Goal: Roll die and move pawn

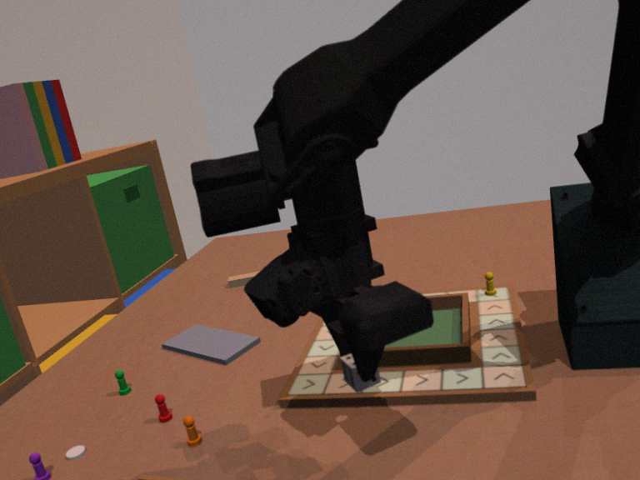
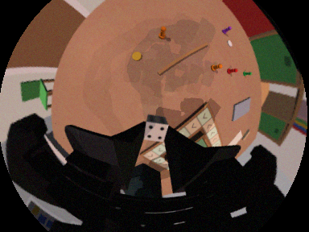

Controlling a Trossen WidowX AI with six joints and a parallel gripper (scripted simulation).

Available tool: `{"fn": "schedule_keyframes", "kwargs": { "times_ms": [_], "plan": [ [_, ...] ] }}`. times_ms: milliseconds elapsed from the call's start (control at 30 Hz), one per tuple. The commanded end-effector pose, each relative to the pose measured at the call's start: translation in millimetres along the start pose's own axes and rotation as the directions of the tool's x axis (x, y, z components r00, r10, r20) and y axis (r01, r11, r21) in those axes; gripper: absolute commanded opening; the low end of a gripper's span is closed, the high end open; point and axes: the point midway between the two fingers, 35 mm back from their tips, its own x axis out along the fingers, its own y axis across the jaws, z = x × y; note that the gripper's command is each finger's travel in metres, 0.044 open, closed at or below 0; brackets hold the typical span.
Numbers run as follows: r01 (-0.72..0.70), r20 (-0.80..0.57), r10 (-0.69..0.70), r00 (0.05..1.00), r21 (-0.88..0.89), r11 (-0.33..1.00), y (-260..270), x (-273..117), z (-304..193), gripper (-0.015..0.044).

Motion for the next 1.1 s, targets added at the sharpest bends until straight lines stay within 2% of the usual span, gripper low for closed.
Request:
{"fn": "schedule_keyframes", "kwargs": {
  "times_ms": [0,233,533,800,1067],
  "plan": [
    [-0.009,0.008,0.009,1.0,-0.008,1.0,5,-30,-3,0.0],
    [-0.009,0.009,0.009,1.0,0.013,1.0,3,-34,-5,0.0],
    [0.005,0.001,-0.006,1.0,0.306,0.952,-32,-25,-17,0.0],
    [0.014,-0.005,-0.013,1.0,0.554,0.833,-61,-19,-30,0.0],
    [0.019,-0.01,-0.017,1.0,0.76,0.65,-88,-14,-47,0.0]
  ]
}}
